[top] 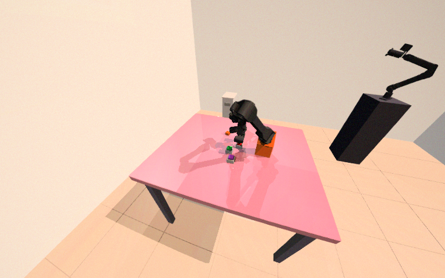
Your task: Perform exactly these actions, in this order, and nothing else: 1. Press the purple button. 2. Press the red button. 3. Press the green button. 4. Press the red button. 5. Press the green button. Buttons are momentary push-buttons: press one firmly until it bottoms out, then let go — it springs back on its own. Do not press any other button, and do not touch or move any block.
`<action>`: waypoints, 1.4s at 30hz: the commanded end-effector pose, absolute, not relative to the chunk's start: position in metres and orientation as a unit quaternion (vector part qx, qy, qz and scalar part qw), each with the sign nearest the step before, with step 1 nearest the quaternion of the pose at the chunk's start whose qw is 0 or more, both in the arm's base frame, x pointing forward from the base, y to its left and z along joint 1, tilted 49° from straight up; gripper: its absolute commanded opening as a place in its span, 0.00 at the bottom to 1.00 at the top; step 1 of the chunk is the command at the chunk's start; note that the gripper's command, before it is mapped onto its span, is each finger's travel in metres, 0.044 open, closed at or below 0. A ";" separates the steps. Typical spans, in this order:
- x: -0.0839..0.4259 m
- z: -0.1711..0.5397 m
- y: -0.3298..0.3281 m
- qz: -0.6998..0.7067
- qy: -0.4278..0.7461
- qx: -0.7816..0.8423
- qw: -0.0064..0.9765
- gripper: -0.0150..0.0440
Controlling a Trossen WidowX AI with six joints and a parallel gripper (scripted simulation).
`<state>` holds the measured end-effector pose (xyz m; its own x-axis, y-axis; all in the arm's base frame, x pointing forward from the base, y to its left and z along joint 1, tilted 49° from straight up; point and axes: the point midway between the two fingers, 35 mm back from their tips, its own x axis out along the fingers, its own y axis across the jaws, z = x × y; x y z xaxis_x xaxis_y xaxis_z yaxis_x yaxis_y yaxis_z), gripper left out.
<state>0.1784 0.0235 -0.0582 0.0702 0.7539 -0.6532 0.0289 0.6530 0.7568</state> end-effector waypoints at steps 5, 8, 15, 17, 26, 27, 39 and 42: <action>0.178 -0.040 0.001 0.272 0.622 0.313 0.664 0.29; 0.178 -0.027 -0.017 0.270 0.623 0.312 0.665 0.29; 0.173 0.000 -0.046 0.271 0.623 0.312 0.664 0.29; 0.179 0.005 -0.044 0.269 0.623 0.311 0.665 0.29; 0.234 0.061 0.000 0.272 0.622 0.313 0.664 0.29; 0.234 0.061 0.000 0.272 0.622 0.313 0.664 0.29; 0.239 0.019 0.049 0.273 0.621 0.313 0.664 0.29; 0.240 0.016 0.053 0.273 0.621 0.313 0.664 0.29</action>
<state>0.2402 0.0484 0.0188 0.0809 0.7483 -0.6584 0.0212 0.6591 0.7517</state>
